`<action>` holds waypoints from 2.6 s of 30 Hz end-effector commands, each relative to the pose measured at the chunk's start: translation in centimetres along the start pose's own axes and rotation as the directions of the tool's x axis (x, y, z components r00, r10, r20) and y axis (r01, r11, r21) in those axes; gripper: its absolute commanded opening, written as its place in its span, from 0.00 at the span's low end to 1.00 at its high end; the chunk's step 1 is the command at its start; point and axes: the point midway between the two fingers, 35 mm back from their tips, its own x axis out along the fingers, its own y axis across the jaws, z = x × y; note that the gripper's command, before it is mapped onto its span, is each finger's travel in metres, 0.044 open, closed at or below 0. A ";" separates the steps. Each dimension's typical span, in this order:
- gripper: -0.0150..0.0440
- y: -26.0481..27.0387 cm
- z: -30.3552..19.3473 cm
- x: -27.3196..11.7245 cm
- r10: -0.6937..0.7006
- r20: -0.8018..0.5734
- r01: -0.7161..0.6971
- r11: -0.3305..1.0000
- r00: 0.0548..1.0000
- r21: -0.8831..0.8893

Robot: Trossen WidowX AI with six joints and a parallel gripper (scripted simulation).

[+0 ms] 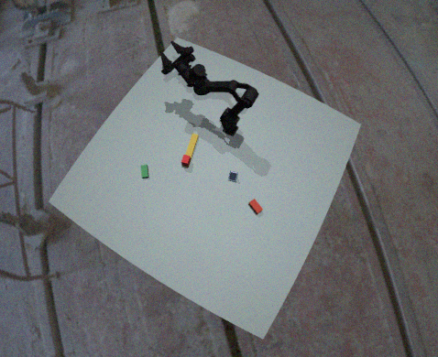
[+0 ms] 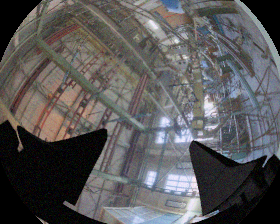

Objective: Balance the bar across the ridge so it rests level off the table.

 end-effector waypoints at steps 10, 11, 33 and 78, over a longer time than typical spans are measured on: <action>0.79 -5.6 -2.4 -0.1 -0.245 -0.022 0.246 0.969 0.969 0.036; 0.79 -6.2 -2.8 -0.2 -0.273 -0.027 0.274 0.961 0.962 0.038; 0.79 -17.4 -10.7 -8.1 -0.791 -0.113 0.796 0.606 0.601 -0.009; 0.79 -16.2 -13.4 -33.6 -0.843 0.292 0.831 -0.516 -0.451 -0.207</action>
